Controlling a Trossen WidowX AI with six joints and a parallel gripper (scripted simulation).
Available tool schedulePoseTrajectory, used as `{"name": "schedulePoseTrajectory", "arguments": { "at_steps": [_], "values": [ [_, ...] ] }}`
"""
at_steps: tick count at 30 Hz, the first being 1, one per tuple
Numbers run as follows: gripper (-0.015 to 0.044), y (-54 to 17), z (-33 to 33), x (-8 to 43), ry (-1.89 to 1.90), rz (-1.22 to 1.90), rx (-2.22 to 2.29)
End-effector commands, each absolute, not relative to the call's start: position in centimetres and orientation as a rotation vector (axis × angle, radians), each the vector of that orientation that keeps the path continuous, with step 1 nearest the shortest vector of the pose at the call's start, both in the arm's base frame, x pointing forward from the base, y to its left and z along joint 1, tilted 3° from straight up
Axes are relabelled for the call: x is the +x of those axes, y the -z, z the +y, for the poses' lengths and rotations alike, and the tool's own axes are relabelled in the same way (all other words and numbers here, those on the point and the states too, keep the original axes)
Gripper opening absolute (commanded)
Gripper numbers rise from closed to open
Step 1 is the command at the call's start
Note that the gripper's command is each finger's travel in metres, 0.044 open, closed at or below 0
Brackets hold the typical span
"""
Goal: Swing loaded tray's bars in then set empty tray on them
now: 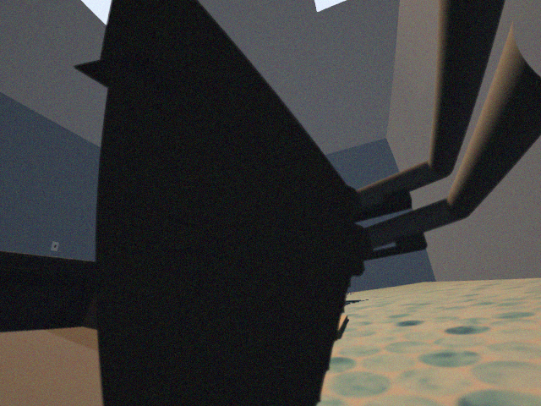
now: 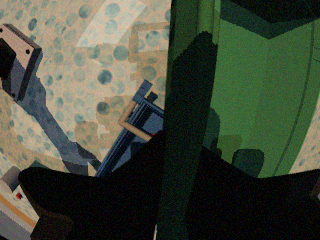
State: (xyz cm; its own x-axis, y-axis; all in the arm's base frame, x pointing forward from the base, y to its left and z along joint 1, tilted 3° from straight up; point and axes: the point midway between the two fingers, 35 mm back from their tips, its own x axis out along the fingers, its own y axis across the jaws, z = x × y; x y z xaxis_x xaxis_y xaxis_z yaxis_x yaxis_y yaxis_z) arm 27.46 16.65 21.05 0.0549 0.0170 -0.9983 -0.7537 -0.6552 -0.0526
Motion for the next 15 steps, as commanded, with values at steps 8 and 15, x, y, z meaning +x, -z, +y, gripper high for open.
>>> {"name": "schedulePoseTrajectory", "arguments": {
  "at_steps": [8, 15],
  "values": [
    [0.0000, -21.6, 13.0, 29.3, -1.547, 0.824, -1.639],
    [0.0000, -21.7, 10.6, 30.2, -1.483, 0.884, -1.574]
  ]
}}
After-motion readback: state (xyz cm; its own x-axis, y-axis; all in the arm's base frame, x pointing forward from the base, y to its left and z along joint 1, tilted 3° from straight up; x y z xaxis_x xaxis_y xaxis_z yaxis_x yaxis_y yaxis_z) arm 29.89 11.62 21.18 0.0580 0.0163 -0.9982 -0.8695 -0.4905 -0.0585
